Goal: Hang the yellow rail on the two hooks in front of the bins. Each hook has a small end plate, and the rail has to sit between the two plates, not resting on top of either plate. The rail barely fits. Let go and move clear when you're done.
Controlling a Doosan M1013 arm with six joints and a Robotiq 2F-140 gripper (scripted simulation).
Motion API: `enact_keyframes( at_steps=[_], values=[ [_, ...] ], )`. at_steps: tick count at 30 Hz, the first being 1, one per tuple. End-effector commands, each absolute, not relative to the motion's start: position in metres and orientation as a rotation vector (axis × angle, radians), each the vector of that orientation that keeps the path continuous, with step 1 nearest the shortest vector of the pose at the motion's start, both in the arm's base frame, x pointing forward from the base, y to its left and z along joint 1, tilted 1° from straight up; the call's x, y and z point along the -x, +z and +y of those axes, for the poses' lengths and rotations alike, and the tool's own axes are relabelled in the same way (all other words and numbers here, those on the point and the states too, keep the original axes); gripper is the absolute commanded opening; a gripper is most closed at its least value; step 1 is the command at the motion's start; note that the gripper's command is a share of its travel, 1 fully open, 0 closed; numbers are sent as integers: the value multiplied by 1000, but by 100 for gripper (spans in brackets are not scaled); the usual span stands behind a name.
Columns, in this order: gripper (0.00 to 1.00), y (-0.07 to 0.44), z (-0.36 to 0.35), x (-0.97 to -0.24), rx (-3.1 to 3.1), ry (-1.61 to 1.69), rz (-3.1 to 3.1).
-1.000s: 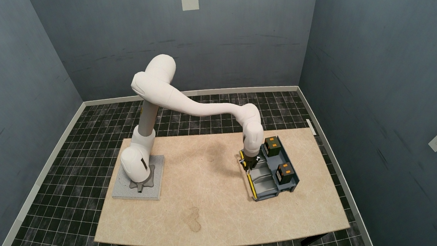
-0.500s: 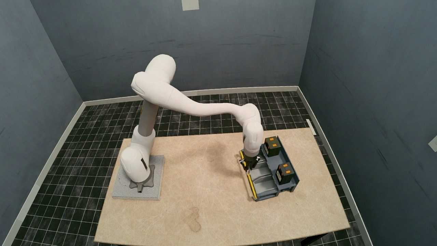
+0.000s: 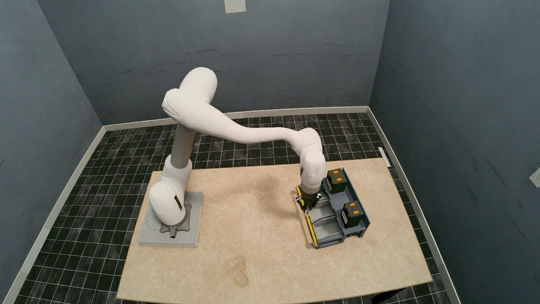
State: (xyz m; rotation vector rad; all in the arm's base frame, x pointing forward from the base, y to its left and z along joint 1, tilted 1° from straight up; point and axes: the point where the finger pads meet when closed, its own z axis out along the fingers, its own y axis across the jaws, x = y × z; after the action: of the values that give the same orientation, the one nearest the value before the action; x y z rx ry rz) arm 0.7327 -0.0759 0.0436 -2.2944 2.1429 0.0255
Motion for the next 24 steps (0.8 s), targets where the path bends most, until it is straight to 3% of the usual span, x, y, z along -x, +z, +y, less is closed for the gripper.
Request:
enact_keyframes(
  at_steps=[1,24],
  values=[
    [10,41,-76,-733,2294,25,2143],
    [10,40,-76,-733,2294,25,2143]
  ],
)
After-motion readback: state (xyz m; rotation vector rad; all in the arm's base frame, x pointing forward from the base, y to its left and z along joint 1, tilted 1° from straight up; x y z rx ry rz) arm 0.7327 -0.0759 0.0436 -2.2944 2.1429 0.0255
